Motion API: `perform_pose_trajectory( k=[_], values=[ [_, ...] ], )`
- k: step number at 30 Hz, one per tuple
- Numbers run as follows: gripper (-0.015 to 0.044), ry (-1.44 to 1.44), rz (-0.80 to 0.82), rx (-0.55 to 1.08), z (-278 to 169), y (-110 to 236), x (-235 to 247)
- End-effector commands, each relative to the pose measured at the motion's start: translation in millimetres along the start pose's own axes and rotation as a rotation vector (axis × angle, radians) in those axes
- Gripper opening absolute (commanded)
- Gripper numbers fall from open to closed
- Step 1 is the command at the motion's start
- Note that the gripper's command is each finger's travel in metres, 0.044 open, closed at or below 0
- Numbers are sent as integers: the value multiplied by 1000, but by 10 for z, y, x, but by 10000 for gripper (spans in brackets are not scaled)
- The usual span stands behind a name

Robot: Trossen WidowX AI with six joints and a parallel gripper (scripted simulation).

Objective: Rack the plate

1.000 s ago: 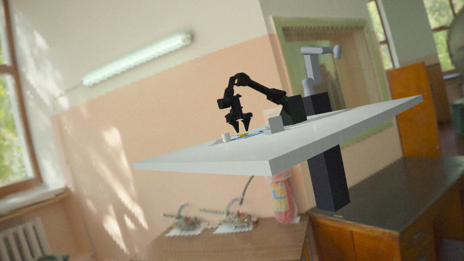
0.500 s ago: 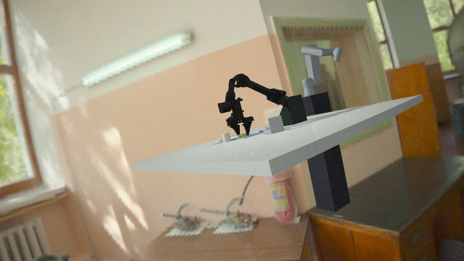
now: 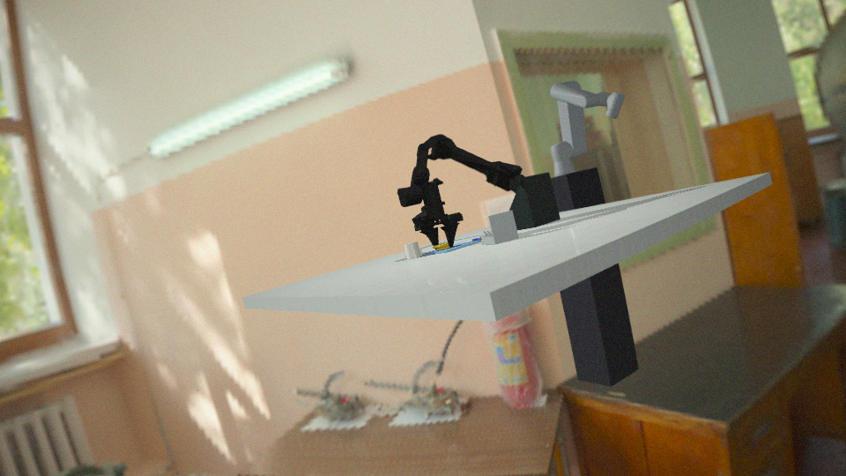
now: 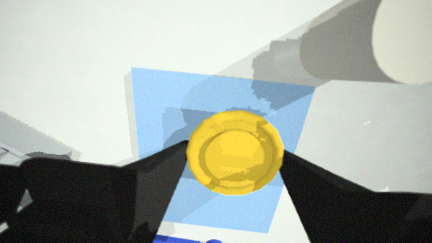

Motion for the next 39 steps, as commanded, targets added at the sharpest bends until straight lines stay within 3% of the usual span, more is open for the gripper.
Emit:
perform_pose_trajectory(
  k=[1,5,14,39],
  values=[
    [323,4,0,-1,1,-2,1],
    [237,4,2,-2,12,32,0],
    [1,5,17,-9,122,512,3],
    [0,5,9,-3,185,1668,30]
  ],
)
Point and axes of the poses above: the point midway between the two fingers, 35 mm back from their tips, its own y axis back along the fingers, its own x axis across the jaws, z = x × y, the point moved 9 cm from there along y, back along the fingers, and after that the axes turned 15 degrees about y, right-handed, at the moved point
